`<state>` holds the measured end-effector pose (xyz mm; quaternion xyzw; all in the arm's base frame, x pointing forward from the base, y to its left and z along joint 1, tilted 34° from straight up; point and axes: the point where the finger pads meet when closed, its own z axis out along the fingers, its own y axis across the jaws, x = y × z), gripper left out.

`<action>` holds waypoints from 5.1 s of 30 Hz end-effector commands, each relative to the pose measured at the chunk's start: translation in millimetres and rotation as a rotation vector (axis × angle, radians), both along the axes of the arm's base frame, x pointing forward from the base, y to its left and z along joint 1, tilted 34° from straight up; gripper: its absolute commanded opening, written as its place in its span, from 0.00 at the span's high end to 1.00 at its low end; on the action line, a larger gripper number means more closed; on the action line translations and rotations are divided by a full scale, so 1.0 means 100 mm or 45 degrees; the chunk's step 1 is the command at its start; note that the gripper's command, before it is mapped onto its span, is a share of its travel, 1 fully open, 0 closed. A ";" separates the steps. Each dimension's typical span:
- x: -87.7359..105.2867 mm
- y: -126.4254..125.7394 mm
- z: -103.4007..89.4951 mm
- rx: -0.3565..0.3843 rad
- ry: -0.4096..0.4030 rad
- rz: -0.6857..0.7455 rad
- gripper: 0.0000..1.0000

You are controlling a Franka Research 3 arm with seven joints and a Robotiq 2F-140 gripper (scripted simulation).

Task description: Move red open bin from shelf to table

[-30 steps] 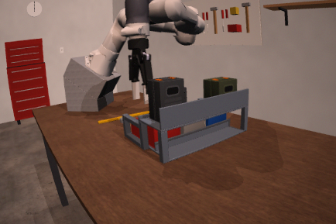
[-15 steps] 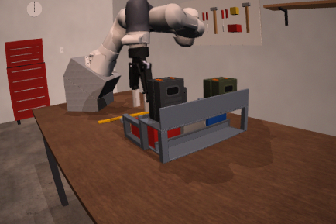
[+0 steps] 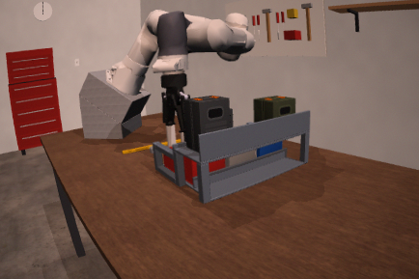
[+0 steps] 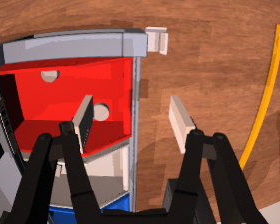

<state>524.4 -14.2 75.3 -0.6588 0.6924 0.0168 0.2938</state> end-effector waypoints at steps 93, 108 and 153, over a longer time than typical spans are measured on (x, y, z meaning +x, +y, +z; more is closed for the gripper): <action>0.07 0.01 -0.07 -0.006 -0.008 -0.018 0.43; 0.08 0.02 -0.11 -0.006 -0.007 -0.015 0.43; 0.11 0.02 -0.12 -0.006 -0.008 -0.019 0.43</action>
